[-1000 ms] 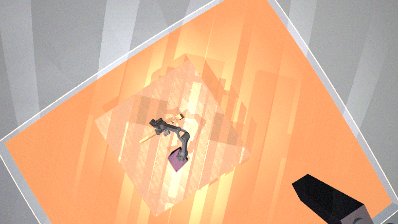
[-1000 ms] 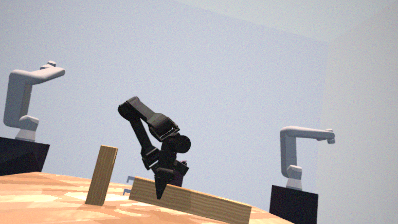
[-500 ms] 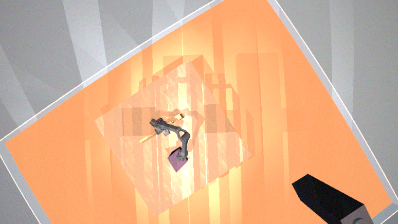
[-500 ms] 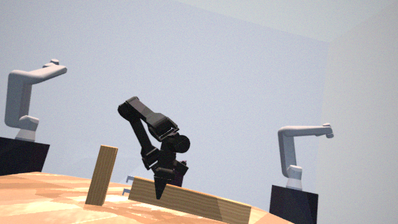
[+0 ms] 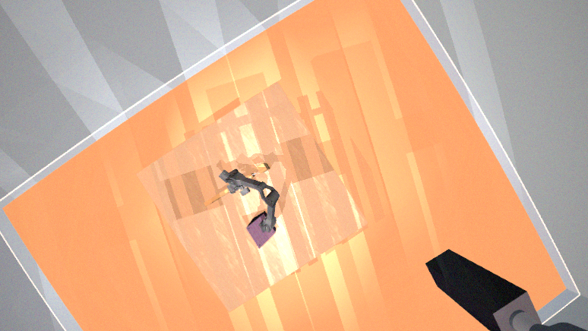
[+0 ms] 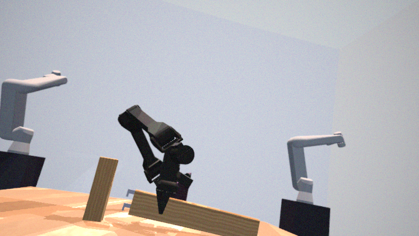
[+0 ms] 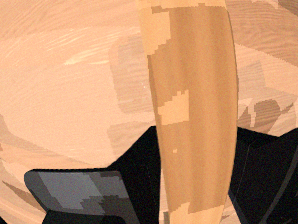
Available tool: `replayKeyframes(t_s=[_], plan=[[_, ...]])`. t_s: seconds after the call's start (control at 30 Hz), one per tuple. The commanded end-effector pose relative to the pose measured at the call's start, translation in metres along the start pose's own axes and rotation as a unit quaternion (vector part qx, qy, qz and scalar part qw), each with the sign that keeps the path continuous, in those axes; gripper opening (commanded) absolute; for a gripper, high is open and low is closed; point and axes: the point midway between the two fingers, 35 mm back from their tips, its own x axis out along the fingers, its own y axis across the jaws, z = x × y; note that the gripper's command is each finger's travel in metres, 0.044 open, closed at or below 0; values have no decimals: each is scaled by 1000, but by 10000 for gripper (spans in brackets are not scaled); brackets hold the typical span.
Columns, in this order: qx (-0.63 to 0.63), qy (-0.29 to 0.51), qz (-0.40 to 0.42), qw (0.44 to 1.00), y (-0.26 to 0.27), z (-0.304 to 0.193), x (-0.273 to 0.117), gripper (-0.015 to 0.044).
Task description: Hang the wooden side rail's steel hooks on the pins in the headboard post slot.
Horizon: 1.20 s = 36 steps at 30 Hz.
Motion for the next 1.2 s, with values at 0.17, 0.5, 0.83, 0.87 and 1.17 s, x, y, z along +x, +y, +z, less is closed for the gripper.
replayKeyframes(t_s=[0.17,0.5,0.83,0.87,1.17], plan=[[5,-4,-12,1000,-5,-2,-7,0],[5,-3,-12,1000,-4,-3,-7,0],[5,-3,-12,1000,-3,-4,-7,0],[5,-3,-12,1000,-2,-4,-6,0],[5,-3,-12,1000,-2,-5,-6,0]])
